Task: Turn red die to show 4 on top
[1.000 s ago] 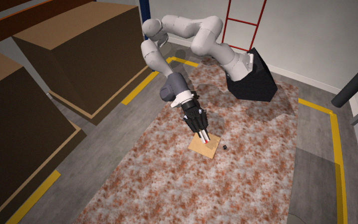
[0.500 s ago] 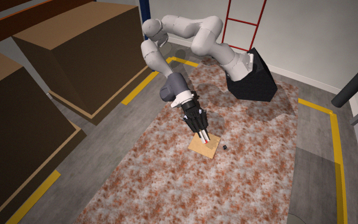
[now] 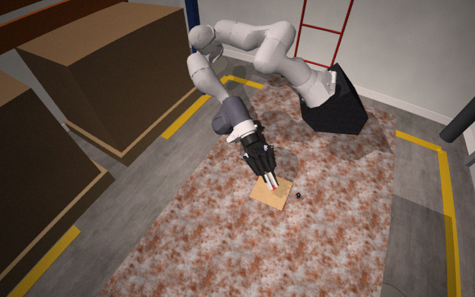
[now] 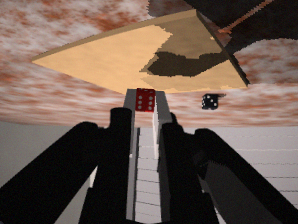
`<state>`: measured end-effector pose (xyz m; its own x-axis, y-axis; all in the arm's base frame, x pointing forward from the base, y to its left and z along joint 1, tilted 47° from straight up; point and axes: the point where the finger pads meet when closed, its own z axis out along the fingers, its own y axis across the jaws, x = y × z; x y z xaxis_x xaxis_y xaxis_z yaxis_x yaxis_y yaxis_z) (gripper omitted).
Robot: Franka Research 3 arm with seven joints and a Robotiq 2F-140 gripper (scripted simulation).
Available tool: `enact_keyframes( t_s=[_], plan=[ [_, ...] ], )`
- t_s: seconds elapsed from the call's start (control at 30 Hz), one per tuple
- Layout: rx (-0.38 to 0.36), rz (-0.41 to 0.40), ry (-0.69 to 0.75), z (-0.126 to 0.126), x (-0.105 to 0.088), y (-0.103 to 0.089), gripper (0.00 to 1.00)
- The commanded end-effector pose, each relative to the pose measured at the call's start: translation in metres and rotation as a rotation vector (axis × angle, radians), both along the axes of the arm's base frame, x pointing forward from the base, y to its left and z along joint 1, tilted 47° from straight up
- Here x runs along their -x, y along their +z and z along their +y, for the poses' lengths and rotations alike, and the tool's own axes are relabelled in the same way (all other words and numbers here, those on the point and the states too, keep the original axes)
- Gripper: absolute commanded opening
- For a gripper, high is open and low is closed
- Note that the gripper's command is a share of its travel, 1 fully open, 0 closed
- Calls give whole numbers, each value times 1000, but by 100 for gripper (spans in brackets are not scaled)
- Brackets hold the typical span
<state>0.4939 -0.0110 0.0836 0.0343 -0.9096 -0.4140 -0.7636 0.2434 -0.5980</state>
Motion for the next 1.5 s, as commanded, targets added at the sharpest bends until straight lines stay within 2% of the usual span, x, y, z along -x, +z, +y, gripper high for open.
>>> enact_keyframes(
  t_s=[0.0,1.47],
  plan=[
    [-1,0,5,1,1,0,7],
    [-1,0,5,-4,-2,-6,7]
  ],
)
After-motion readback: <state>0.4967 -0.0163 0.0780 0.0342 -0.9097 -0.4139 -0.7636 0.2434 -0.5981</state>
